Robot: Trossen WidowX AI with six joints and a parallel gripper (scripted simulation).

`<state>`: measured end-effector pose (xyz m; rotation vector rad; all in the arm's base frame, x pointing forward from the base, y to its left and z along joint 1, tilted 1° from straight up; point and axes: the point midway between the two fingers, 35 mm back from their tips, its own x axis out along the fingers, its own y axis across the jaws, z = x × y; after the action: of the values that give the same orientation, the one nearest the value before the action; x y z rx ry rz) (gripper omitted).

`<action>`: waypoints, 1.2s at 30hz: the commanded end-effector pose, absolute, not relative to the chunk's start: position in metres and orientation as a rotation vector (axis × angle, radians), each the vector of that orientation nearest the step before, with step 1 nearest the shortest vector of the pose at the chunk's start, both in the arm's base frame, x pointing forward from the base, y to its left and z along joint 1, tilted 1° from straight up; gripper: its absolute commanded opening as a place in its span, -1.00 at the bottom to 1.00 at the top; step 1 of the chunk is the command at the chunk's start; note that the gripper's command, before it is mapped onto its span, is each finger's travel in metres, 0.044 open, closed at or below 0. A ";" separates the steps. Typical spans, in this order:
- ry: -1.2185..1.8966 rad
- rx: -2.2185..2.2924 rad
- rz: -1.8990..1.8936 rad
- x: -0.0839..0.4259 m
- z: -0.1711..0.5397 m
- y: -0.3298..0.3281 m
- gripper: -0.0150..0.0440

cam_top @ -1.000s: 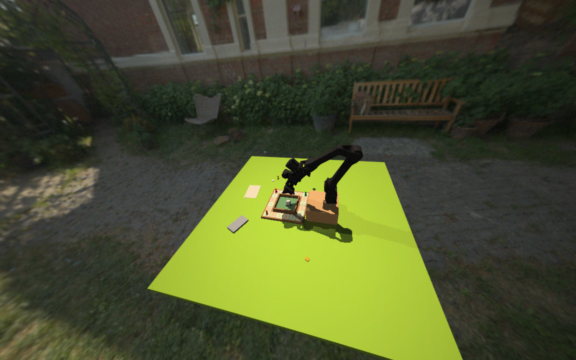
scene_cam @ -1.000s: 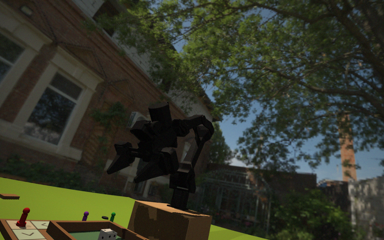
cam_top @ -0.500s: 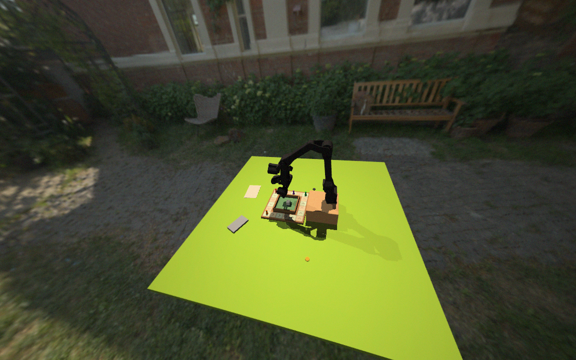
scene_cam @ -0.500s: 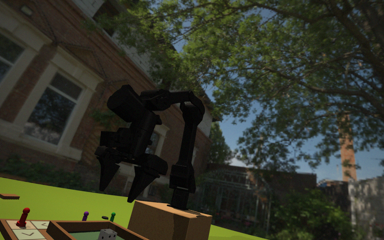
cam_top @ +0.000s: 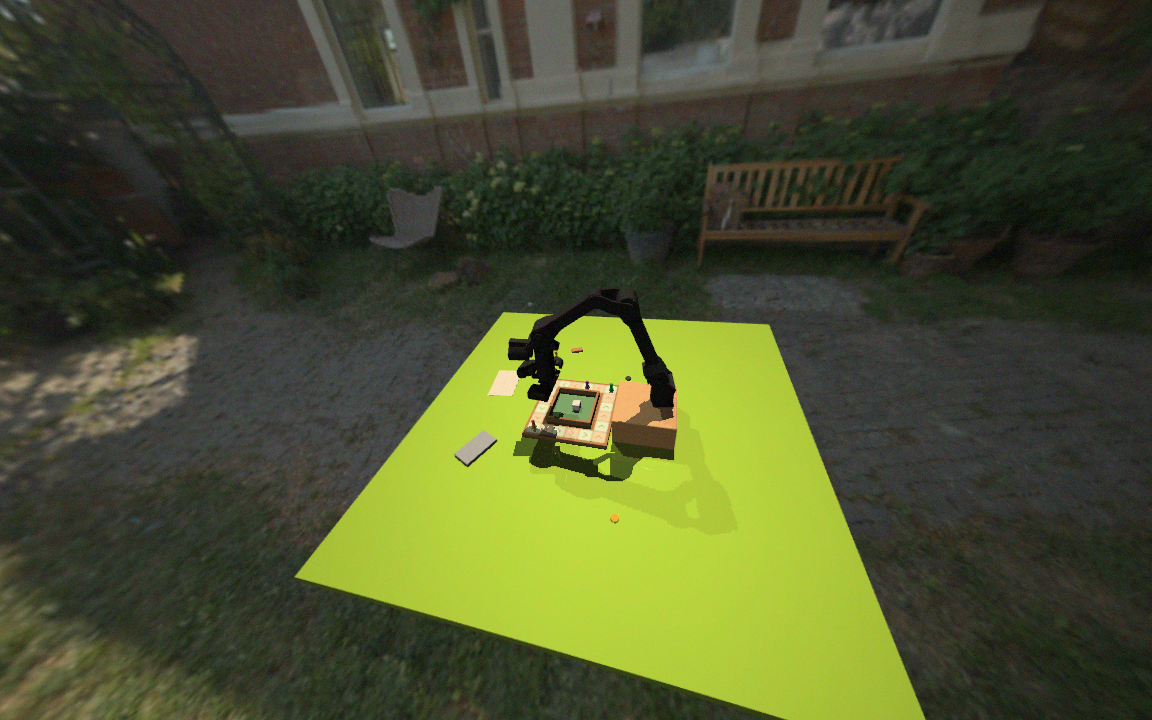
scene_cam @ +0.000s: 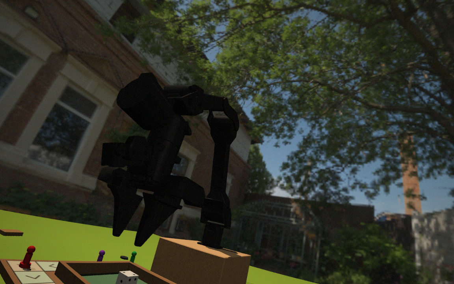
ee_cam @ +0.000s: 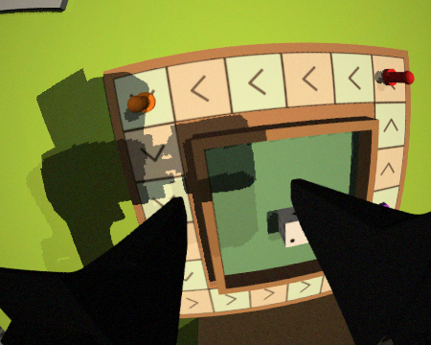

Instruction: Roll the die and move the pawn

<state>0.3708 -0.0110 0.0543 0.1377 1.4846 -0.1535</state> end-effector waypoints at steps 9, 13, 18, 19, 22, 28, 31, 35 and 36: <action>1.534 0.208 -0.216 0.428 0.026 0.035 0.19; 1.534 0.208 -0.216 0.428 0.024 0.035 0.19; 1.534 0.208 -0.216 0.428 0.011 0.035 0.19; 1.534 0.208 -0.216 0.428 0.011 0.035 0.19; 1.534 0.208 -0.216 0.428 0.011 0.035 0.19; 1.534 0.208 -0.216 0.429 0.007 0.035 0.19; 1.534 0.208 -0.216 0.430 0.002 0.035 0.19; 1.534 0.208 -0.216 0.430 -0.004 0.035 0.19; 1.534 0.208 -0.216 0.430 -0.006 0.035 0.19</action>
<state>0.4334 0.0352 0.0079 0.2066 1.5120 -0.2110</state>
